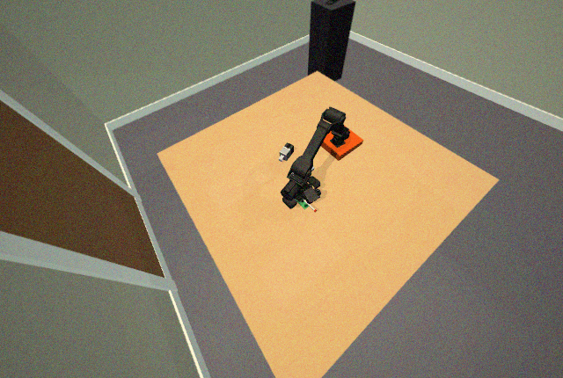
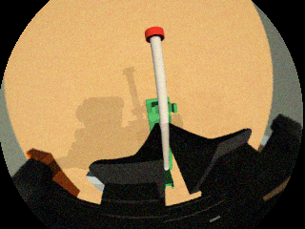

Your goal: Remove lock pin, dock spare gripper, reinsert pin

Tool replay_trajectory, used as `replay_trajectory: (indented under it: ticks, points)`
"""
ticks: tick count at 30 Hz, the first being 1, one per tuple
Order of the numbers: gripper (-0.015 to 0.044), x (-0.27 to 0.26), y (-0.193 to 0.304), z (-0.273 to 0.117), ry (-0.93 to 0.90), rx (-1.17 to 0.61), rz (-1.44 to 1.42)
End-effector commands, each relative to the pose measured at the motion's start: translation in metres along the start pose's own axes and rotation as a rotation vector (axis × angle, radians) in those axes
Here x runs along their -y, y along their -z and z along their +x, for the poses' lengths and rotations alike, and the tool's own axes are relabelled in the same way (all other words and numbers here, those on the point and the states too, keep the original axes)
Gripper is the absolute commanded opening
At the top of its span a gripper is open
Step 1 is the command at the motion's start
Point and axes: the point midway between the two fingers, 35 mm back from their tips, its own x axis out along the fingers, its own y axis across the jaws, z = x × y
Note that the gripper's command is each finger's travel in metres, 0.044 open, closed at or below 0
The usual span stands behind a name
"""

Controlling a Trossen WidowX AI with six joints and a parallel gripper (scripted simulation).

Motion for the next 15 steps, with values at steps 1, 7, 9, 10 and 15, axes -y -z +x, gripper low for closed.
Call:
replay_trajectory:
  ticks: [1,7,9,10,15]
  points:
    - [0.0,0.0,-0.001,-0.008,0.001,0.0,0.0]
    - [0.0,-0.001,-0.002,-0.018,-0.005,-0.001,0.001]
    - [0.0,-0.001,-0.003,-0.021,-0.006,-0.002,0.001]
    - [0.0,-0.001,-0.003,-0.023,-0.006,-0.002,0.001]
    - [0.0,-0.001,-0.004,-0.028,-0.006,-0.002,0.002]
